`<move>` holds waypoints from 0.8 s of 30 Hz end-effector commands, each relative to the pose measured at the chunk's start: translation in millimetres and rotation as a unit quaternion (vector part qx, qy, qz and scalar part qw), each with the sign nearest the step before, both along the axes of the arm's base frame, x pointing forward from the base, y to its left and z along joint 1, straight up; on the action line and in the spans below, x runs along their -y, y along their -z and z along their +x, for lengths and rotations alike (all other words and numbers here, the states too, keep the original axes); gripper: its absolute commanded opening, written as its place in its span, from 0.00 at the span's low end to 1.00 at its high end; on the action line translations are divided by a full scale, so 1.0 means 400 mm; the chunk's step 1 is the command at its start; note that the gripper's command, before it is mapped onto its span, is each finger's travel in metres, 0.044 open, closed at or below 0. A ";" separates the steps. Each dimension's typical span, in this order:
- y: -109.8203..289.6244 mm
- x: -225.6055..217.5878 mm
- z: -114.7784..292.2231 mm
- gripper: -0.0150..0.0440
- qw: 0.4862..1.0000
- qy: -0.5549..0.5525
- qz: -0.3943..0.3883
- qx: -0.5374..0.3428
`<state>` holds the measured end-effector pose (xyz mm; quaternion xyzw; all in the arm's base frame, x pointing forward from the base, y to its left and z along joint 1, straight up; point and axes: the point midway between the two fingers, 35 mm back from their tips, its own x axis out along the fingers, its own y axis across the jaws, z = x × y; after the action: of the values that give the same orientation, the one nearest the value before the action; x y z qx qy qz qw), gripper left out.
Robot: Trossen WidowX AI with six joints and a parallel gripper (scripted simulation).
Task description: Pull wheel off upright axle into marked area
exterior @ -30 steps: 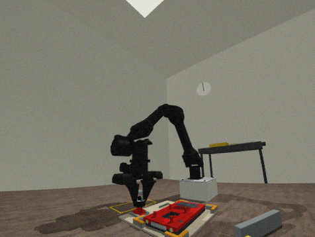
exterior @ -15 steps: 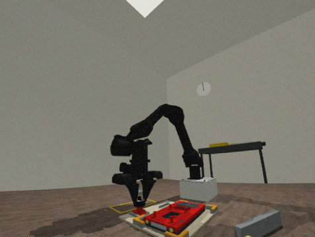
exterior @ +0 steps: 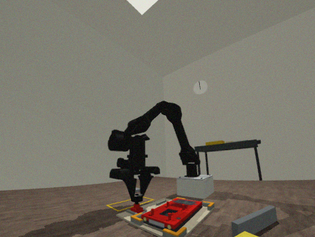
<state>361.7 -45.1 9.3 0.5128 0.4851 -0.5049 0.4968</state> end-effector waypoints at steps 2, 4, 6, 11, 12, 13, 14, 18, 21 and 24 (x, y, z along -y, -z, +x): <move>-0.013 0.000 0.000 0.25 1.000 0.001 -0.001 0.001; -0.015 0.000 0.000 0.25 1.000 0.001 -0.001 0.001; -0.017 0.000 0.000 0.25 1.000 0.001 -0.001 0.001; -0.021 0.000 0.000 0.25 1.000 0.001 -0.001 0.002; -0.022 0.000 0.000 0.25 1.000 0.001 -0.001 0.002; -0.022 0.000 0.000 0.25 1.000 0.001 -0.001 0.002; -0.023 0.000 0.000 0.25 1.000 0.001 -0.001 0.002; -0.026 0.000 0.000 0.25 1.000 0.001 -0.001 0.002; -0.029 0.000 0.000 0.25 1.000 0.001 -0.002 0.002; -0.031 0.000 0.000 0.25 1.000 0.001 -0.002 0.002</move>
<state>361.2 -45.0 17.1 0.5132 0.4845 -0.5043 0.4976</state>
